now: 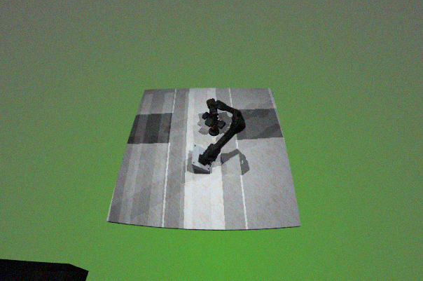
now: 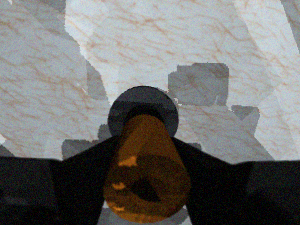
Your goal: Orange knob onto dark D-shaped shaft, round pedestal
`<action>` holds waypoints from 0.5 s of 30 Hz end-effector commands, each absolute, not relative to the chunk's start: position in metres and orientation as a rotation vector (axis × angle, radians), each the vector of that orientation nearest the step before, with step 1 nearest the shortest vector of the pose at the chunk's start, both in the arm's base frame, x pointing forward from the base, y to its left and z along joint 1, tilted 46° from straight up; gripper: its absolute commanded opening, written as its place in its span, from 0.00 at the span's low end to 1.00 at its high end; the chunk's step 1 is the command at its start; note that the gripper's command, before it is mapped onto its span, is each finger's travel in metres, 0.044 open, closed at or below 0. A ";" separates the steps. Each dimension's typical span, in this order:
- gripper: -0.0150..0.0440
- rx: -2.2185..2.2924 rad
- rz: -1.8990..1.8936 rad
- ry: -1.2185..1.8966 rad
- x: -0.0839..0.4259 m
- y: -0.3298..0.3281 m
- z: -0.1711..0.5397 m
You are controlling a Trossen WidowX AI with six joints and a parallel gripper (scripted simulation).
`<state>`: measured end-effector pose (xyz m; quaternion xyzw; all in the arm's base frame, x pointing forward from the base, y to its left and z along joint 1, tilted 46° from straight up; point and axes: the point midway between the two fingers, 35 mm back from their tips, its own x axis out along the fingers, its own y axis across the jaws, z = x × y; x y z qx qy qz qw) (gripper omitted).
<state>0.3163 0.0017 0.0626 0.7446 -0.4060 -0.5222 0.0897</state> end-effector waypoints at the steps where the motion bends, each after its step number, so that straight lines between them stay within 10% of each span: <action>1: 0.25 2.215 -1.550 -1.203 0.317 0.003 0.065; 15: 0.25 2.081 -1.595 -0.990 0.322 0.003 0.065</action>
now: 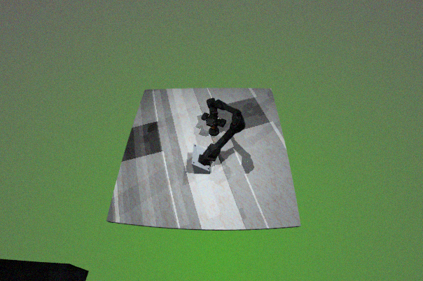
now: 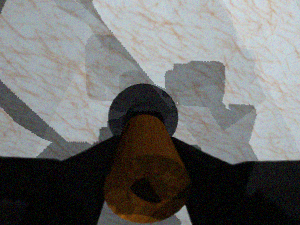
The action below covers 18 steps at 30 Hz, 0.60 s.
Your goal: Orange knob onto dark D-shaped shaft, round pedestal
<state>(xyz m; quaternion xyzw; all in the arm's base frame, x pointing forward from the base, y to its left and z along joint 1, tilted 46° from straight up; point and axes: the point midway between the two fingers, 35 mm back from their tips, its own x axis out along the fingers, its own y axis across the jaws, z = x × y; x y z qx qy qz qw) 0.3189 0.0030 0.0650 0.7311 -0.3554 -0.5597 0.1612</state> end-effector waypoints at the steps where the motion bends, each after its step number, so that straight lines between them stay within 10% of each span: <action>1: 0.25 2.081 -1.595 -0.990 0.322 0.003 0.065; 18: 0.25 2.075 -1.597 -0.981 0.320 0.004 0.067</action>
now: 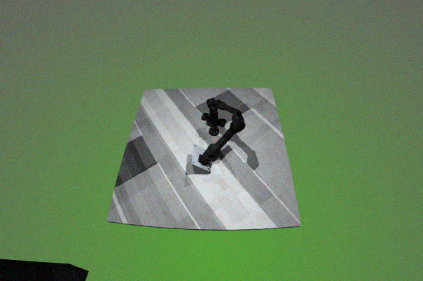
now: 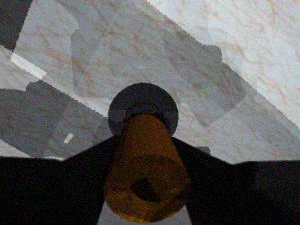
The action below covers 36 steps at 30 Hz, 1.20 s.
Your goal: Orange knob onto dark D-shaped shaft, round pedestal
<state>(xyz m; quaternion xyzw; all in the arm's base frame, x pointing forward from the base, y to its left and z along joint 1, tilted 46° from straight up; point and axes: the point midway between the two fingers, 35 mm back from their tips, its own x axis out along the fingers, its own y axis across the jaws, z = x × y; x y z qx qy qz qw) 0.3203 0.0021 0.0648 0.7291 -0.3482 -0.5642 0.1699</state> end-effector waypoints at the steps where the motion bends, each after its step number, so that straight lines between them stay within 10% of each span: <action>1: 0.25 2.064 -1.600 -0.964 0.320 0.004 0.067; 36: 0.25 1.939 -1.623 -0.785 0.321 0.001 0.064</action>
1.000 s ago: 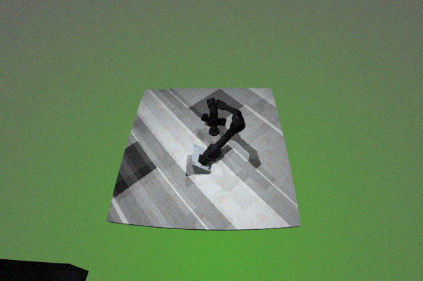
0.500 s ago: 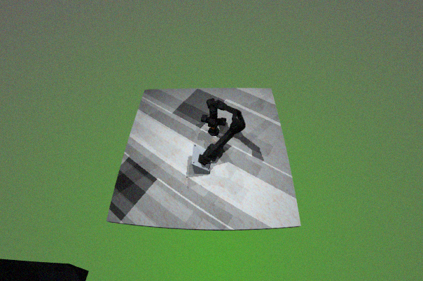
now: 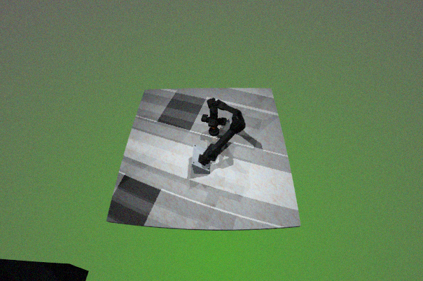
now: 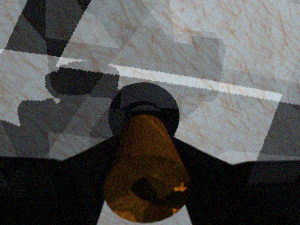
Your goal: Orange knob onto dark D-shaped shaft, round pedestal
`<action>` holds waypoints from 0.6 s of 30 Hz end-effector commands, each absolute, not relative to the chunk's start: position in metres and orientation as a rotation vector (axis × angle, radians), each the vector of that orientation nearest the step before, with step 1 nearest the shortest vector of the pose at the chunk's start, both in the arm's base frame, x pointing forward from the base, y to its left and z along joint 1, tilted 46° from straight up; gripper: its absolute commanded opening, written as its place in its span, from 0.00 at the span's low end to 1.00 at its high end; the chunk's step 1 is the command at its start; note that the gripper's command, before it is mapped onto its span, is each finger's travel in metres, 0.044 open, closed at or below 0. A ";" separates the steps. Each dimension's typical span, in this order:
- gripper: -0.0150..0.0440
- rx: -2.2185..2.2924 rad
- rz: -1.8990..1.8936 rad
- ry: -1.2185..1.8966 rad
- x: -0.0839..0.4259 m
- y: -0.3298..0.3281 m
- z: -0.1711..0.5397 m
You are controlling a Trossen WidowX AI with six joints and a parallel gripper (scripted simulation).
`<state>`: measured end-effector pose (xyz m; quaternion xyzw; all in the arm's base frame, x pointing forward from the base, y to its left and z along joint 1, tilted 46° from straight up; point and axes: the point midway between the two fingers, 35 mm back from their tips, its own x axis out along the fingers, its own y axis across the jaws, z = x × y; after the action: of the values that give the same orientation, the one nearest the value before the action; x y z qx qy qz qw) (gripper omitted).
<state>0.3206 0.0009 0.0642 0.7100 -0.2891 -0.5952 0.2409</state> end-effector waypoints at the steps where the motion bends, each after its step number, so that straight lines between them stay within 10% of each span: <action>1: 0.25 1.939 -1.623 -0.785 0.321 0.001 0.064; 18: 0.25 1.791 -1.635 -0.589 0.315 0.005 0.063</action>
<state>0.3165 0.0034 0.0646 0.6869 -0.2402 -0.6167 0.3002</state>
